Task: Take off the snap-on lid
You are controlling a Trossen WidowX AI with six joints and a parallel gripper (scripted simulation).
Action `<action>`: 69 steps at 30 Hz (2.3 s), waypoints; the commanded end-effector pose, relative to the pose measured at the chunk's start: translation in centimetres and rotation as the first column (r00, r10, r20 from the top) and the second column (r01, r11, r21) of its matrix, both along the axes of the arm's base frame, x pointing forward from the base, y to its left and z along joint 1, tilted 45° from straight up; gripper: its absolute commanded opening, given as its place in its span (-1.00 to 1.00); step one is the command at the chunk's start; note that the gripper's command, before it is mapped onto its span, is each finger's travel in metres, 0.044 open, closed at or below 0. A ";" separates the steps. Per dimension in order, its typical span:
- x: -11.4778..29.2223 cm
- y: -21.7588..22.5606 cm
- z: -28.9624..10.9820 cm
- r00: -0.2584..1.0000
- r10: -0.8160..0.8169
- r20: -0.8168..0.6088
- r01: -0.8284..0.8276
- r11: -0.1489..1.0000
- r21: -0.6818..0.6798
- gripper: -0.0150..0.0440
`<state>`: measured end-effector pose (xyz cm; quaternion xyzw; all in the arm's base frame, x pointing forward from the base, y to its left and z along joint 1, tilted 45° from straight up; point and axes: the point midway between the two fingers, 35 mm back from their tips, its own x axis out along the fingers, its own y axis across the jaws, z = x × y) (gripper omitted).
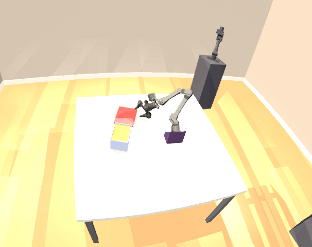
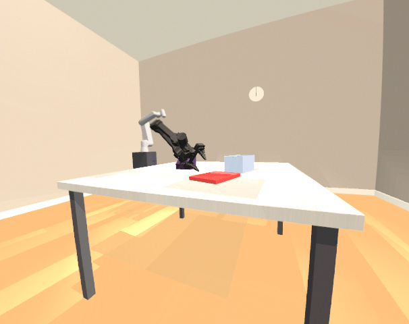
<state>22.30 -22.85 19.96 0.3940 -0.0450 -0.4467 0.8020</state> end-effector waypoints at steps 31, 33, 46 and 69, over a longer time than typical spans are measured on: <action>-4.3 3.0 0.1 1.000 0.005 -0.010 -0.005 1.000 0.003 1.00; -4.4 3.4 0.3 1.000 0.005 -0.010 -0.005 1.000 0.003 1.00; -4.9 5.4 1.8 1.000 0.005 -0.010 -0.005 1.000 0.006 1.00; -5.4 8.3 3.4 1.000 0.006 -0.012 -0.005 1.000 0.011 1.00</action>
